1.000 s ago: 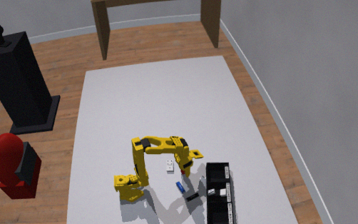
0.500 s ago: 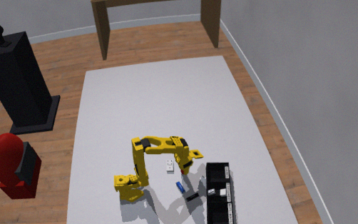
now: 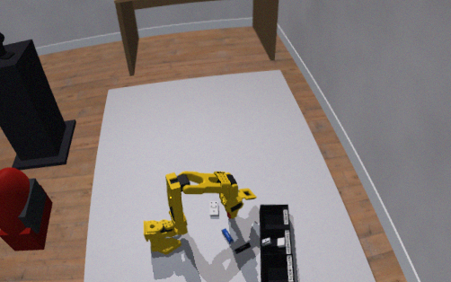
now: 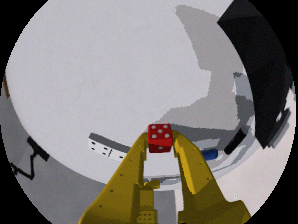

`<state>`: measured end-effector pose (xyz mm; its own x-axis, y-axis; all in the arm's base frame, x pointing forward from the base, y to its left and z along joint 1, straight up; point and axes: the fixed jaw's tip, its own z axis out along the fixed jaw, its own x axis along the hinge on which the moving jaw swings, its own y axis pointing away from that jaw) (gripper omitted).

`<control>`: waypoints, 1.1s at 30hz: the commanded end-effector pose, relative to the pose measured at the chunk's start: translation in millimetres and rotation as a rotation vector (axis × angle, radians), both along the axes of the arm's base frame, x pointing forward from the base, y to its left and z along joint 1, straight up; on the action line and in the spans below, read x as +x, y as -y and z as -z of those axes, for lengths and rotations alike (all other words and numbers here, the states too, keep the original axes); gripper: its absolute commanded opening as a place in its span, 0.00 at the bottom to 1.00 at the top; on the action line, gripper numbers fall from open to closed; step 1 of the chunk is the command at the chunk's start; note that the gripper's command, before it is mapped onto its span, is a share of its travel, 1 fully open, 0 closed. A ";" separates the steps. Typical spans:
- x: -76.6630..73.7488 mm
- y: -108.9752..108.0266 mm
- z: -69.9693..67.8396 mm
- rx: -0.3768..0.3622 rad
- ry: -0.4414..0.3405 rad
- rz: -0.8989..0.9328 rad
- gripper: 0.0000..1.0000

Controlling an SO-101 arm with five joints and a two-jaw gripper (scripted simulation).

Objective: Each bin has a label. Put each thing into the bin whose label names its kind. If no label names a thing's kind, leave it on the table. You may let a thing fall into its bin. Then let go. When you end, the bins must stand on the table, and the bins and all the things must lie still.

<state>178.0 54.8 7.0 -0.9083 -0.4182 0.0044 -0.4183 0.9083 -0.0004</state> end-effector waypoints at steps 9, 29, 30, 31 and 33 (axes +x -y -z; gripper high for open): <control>2.6 -2.8 -2.2 0.007 0.023 -0.002 0.00; 2.7 -2.8 -2.3 0.007 0.023 -0.002 0.00; 2.7 -2.8 -2.6 0.007 0.023 -0.002 0.00; 2.8 -2.8 -3.1 0.007 0.023 -0.002 0.00; 3.2 -2.7 -5.0 0.007 0.023 -0.002 0.00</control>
